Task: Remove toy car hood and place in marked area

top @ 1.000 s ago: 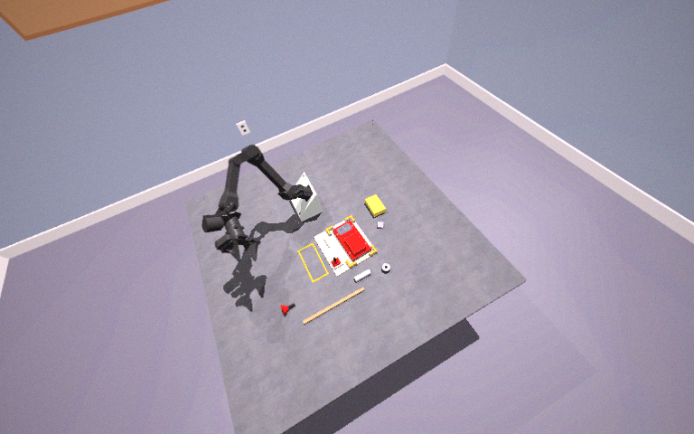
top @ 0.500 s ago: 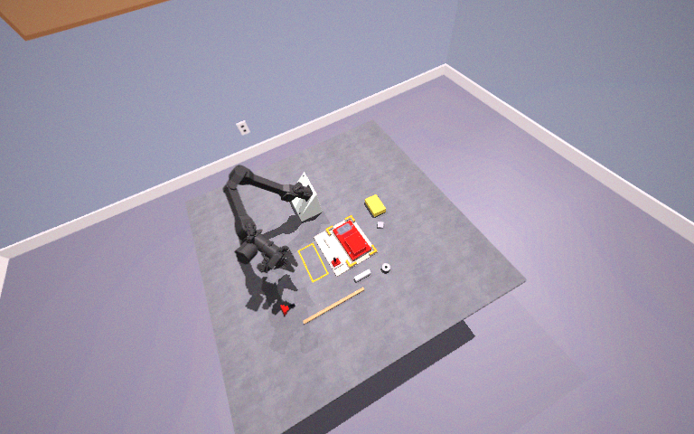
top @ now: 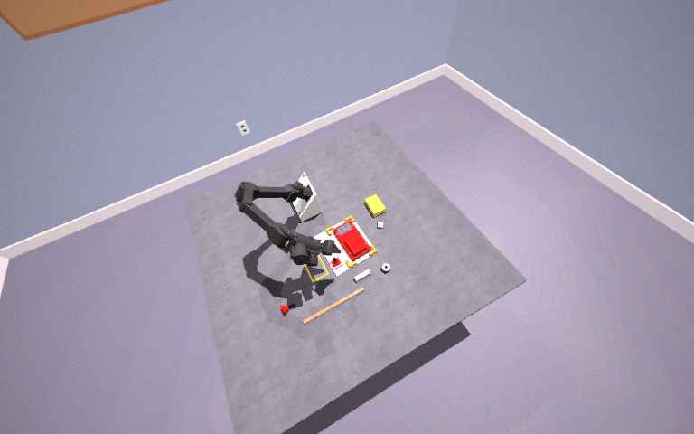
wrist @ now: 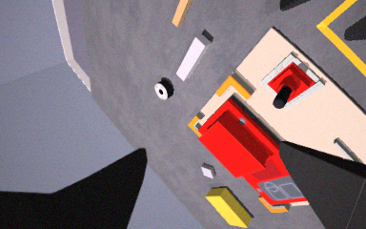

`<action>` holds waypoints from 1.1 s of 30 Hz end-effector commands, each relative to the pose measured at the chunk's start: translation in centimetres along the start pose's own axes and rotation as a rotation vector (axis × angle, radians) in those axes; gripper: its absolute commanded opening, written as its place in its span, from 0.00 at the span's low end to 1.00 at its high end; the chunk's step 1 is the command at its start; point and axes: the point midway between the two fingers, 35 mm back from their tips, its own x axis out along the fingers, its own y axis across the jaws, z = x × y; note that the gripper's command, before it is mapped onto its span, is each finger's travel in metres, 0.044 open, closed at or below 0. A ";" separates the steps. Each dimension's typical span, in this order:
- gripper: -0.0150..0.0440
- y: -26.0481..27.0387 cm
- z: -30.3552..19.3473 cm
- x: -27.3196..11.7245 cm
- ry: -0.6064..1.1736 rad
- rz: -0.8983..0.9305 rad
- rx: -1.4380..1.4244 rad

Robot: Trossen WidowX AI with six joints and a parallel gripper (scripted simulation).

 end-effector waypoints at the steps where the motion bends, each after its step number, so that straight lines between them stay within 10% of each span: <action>1: 1.00 0.6 -2.5 2.7 0.040 -0.148 -0.148; 15: 1.00 1.5 -10.8 10.4 0.043 -0.736 -0.811; 33: 1.00 1.1 -10.7 11.0 0.038 -0.762 -0.845</action>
